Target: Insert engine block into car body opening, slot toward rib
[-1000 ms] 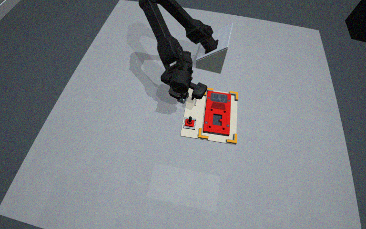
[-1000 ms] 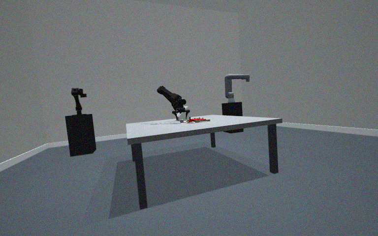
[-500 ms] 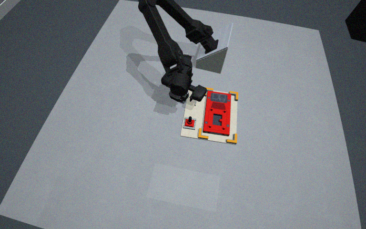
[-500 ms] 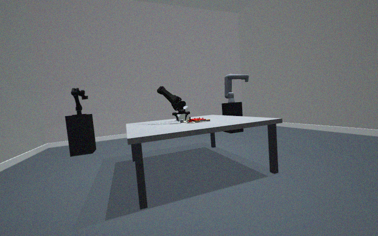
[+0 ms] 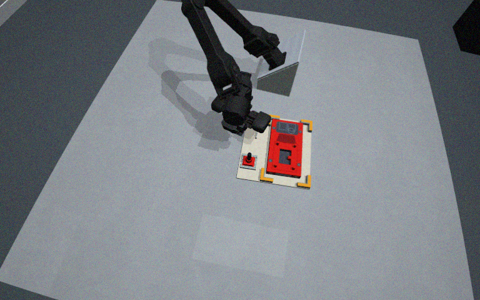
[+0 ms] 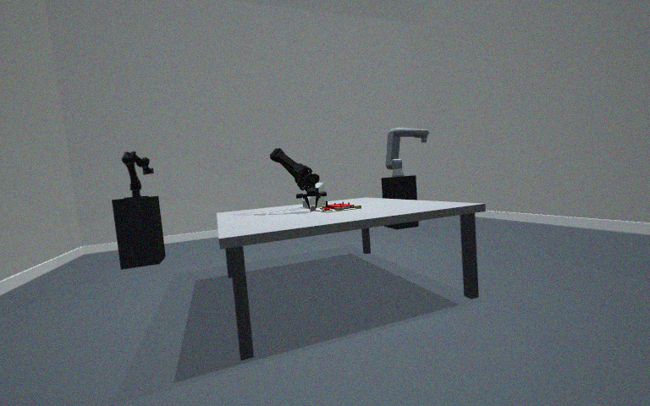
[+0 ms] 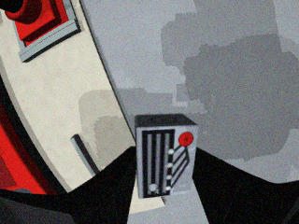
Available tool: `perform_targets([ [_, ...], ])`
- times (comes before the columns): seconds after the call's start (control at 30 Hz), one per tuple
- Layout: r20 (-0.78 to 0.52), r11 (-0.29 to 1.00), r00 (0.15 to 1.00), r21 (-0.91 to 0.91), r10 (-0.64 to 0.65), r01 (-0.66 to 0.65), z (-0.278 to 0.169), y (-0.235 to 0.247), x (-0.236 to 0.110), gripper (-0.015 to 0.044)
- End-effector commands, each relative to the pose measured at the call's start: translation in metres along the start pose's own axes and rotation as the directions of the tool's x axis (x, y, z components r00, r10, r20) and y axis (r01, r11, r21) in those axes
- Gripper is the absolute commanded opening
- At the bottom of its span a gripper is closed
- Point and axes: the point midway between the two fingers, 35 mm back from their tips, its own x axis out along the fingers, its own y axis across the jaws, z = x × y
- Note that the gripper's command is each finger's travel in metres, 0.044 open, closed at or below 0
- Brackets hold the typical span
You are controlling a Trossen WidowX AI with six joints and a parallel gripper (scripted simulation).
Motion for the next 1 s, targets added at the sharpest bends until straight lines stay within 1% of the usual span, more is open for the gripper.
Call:
perform_targets([
  [0.0, 0.002, 1.0, 1.0, -0.002, -0.003, 0.003, 0.0, 0.0, 0.0, 0.0065],
  [0.07, 0.002, 1.0, 1.0, -0.002, -0.001, 0.001, 0.001, 0.0, -0.004, 0.0012],
  [0.1, 0.002, 1.0, 1.0, -0.002, 0.0, 0.0, 0.002, 0.001, -0.007, 0.0],
  [0.97, -0.001, 1.0, 1.0, -0.004, 0.01, -0.01, 0.006, 0.006, -0.085, 0.0],
])
